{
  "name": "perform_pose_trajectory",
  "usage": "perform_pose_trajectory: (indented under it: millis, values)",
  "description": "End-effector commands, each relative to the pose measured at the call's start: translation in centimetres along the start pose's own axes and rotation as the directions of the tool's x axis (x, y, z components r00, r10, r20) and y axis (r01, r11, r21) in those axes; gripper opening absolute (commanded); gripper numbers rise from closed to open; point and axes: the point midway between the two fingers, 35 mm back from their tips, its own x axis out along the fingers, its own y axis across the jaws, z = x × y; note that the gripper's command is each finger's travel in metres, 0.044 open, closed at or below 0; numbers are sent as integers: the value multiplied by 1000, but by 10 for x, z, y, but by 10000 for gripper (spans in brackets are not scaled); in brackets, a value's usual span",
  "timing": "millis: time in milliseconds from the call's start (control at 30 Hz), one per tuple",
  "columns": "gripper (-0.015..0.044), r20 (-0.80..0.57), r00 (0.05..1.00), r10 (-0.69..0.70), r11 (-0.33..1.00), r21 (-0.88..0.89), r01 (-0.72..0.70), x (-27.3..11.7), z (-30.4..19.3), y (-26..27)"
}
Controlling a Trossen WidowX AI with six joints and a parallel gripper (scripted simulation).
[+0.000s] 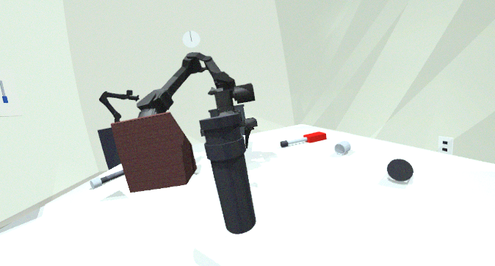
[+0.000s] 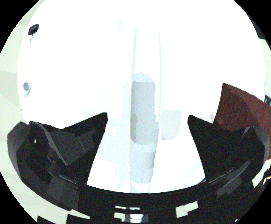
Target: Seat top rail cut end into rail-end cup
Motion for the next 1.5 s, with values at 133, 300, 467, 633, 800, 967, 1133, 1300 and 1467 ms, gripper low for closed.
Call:
perform_pose_trajectory:
  millis: [133,300,467,633,800,967,1133,1300,1467]
  values:
    - [440,-5,1000,-6,1000,8,6,14,0,-3]
    - [440,-6,1000,-6,1000,8,6,22,-1,-4]
    - [440,-7,1000,-6,1000,8,6,30,-1,-4]
    - [440,-8,1000,-6,1000,8,6,38,-1,-5]
    - [387,-9,1000,-6,1000,8,6,41,-2,-5]
    - [256,-9,1000,-6,1000,8,6,41,-2,-5]
    - [184,-9,1000,-6,1000,8,6,41,-2,-5]
    - [150,-9,1000,-6,1000,8,6,41,-2,-5]
    - [97,-9,1000,-6,1000,8,6,40,-2,-5]
